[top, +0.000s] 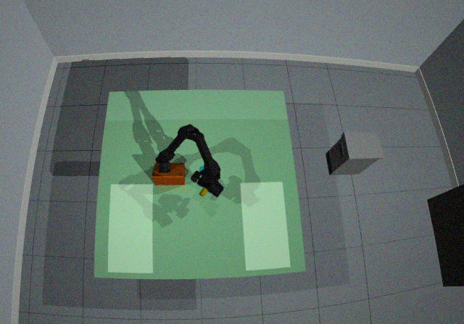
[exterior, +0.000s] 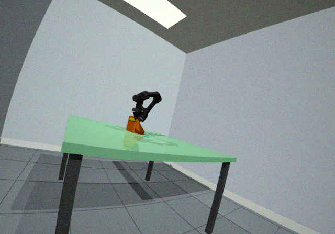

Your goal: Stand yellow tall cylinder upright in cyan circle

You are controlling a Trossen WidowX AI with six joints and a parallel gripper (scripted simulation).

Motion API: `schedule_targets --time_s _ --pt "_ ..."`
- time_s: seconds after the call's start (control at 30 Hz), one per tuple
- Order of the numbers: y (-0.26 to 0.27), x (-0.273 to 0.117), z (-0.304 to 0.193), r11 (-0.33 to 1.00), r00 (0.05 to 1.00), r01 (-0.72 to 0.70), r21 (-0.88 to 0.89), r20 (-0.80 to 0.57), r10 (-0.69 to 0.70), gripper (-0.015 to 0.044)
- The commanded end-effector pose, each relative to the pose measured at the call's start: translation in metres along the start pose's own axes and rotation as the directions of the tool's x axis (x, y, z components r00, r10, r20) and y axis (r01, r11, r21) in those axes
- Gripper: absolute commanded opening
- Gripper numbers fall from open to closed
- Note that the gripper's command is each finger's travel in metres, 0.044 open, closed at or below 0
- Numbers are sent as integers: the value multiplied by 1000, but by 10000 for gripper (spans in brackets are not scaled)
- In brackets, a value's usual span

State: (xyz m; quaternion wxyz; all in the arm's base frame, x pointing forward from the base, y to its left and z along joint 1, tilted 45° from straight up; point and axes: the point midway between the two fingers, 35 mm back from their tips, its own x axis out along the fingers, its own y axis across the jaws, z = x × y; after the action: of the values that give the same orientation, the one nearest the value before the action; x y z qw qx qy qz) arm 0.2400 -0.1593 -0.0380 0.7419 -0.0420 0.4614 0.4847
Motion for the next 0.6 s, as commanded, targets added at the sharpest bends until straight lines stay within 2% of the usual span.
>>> schedule_targets --time_s 0.0,0.57 --pt "3 -1 6 997 1000 -4 76 0 4 105" --pt "17 -7 30 901 1000 -3 434 -1 3 105"
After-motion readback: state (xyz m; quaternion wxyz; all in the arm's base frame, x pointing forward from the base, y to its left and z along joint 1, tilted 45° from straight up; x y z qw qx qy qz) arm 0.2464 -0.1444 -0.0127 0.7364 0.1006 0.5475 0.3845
